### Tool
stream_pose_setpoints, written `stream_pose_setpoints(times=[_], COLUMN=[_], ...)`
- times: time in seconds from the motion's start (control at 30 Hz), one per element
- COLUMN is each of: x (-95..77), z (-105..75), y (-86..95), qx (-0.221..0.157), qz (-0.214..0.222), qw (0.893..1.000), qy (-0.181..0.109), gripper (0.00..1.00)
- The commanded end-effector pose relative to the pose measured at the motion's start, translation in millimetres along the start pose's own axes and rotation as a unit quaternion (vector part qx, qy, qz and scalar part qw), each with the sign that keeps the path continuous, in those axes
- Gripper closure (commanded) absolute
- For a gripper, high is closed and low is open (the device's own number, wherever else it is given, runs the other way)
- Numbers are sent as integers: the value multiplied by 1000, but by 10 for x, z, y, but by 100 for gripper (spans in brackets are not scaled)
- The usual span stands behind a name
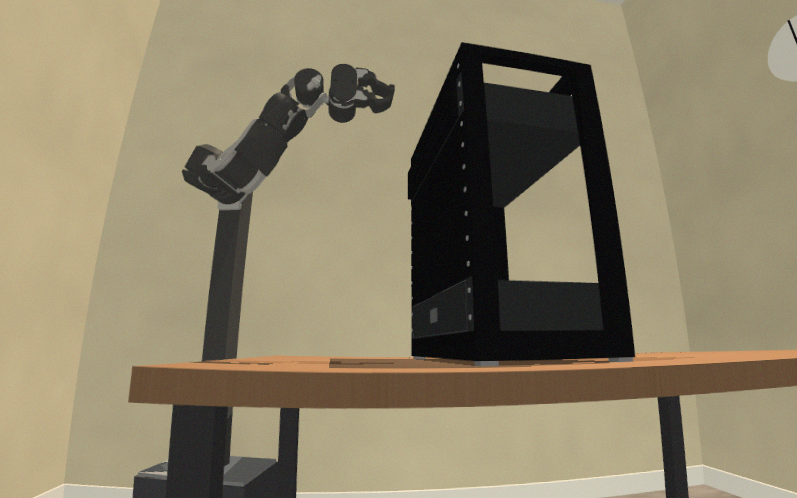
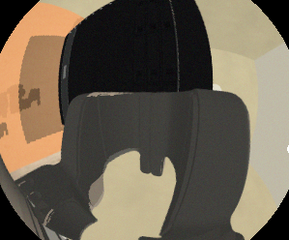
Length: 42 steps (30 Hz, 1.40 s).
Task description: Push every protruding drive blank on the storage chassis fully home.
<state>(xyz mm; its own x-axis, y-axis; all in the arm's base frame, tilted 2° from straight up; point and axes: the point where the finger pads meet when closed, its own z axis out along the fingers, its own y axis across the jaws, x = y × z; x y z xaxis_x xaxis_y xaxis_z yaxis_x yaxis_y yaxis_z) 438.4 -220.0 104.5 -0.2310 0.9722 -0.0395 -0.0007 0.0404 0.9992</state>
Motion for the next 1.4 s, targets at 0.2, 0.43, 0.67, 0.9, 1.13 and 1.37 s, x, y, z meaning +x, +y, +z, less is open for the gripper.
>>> stream_pose_setpoints(times=[0.2, 0.43, 0.67, 0.9, 1.13, 1.37], x=[-1, -5, -12, -26, -36, -48], z=[-24, -118, -278, -600, -850, -1165], y=[3, 1, -3, -10, -15, -22], qx=[1, 1, 1, 1, 1, 1], qz=[2, 2, 2, 3, 3, 3], qw=[1000, 1000, 1000, 1000, 1000, 1000], qy=[0, 0, 0, -1, -1, -1], gripper=[100, 100, 100, 100, 100, 100])
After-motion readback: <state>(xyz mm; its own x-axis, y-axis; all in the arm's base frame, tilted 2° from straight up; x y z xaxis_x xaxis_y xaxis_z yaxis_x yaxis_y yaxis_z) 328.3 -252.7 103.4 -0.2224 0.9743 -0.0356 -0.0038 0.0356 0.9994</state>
